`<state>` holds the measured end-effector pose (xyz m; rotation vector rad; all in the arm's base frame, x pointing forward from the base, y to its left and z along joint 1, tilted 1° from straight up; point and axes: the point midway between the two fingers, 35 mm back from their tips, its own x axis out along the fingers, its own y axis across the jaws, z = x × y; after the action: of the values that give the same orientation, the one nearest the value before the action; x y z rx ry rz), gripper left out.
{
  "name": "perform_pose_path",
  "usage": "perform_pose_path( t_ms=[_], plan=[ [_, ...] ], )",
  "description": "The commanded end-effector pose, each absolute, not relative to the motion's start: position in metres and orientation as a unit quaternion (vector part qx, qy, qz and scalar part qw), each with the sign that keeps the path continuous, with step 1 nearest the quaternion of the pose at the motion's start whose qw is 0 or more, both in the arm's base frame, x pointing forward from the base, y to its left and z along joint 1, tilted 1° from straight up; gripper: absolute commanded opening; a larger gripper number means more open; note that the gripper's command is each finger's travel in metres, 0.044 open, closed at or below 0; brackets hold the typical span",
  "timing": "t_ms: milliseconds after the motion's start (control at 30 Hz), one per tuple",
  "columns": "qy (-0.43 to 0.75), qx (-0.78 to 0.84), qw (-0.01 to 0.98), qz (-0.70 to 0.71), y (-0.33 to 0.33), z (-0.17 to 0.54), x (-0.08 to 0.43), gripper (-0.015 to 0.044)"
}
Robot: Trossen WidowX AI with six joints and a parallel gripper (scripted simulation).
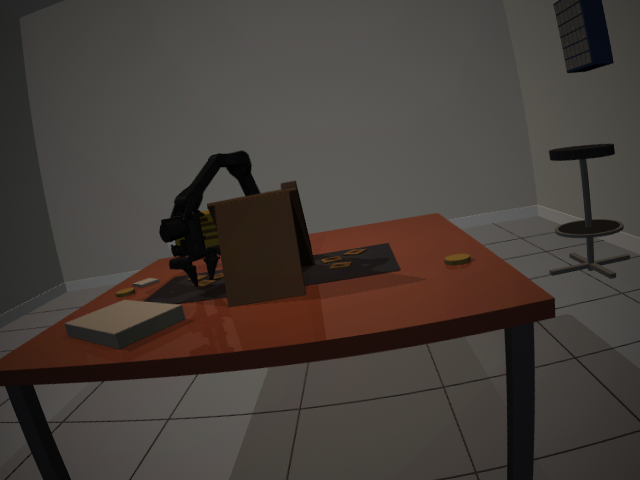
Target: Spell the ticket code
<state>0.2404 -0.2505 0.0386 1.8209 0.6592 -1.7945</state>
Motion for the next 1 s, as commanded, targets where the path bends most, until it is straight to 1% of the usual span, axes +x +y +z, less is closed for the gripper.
perform_pose_path(
  t_ms=[0,967],
  plan=[
    [0.238,0.668,0.248,-0.66,-0.2509,0.0419,0.2404,0.0],
    [0.238,0.668,0.248,-0.66,-0.2474,0.0504,0.2393,0.0]
  ],
)
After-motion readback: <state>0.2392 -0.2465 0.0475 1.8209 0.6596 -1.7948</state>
